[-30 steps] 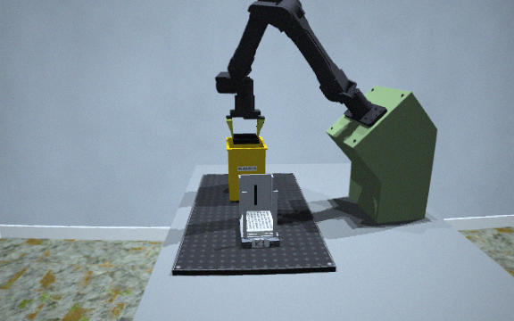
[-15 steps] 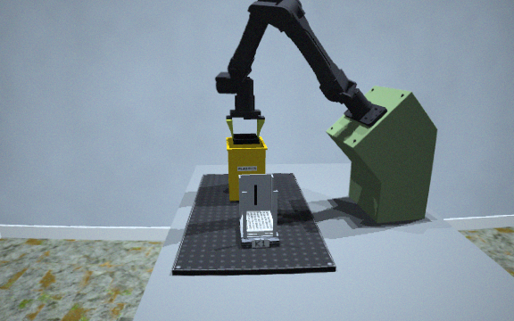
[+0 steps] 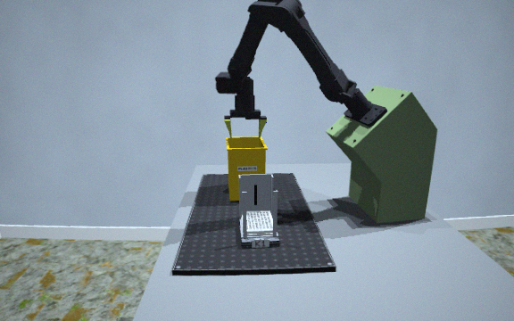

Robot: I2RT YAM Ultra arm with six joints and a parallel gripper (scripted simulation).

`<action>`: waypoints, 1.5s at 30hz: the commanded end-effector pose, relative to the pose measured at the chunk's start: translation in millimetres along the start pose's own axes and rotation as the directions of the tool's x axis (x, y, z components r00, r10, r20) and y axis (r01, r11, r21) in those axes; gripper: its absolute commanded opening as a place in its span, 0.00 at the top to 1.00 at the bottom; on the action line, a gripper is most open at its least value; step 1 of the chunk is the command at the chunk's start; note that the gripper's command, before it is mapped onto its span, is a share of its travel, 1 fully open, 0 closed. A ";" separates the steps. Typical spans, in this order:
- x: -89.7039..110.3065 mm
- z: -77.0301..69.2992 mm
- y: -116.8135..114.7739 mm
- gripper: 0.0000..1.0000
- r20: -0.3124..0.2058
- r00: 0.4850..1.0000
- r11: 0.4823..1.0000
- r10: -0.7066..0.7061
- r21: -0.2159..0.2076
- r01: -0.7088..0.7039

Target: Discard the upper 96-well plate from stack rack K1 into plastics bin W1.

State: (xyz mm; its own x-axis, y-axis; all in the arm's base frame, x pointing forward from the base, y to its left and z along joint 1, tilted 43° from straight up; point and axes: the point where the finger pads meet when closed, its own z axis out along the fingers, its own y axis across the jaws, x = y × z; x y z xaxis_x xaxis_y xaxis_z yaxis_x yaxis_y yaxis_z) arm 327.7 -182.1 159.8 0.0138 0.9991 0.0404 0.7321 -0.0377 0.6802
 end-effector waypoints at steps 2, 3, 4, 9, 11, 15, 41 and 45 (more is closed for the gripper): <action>-2.2 -4.7 2.7 0.00 0.019 1.000 1.000 -0.006 -0.008 0.006; -2.2 -4.7 2.7 0.00 0.019 1.000 1.000 -0.006 -0.008 0.006; -2.2 -4.7 2.7 0.00 0.019 1.000 1.000 -0.006 -0.008 0.006; -2.2 -4.7 2.7 0.00 0.019 1.000 1.000 -0.006 -0.008 0.006; -2.2 -4.7 2.7 0.00 0.019 1.000 1.000 -0.006 -0.008 0.006; -2.2 -4.7 2.7 0.00 0.019 1.000 1.000 -0.006 -0.008 0.006; -2.2 -4.7 2.7 0.00 0.019 1.000 1.000 -0.006 -0.008 0.006; -2.0 -10.0 2.7 0.00 0.019 1.000 1.000 -0.006 -0.008 0.006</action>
State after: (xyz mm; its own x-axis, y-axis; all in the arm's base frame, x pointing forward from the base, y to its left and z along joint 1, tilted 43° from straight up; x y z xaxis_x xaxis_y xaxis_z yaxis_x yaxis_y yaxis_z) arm 326.3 -180.8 159.4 0.0115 0.9990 0.0427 0.7357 -0.0373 0.6763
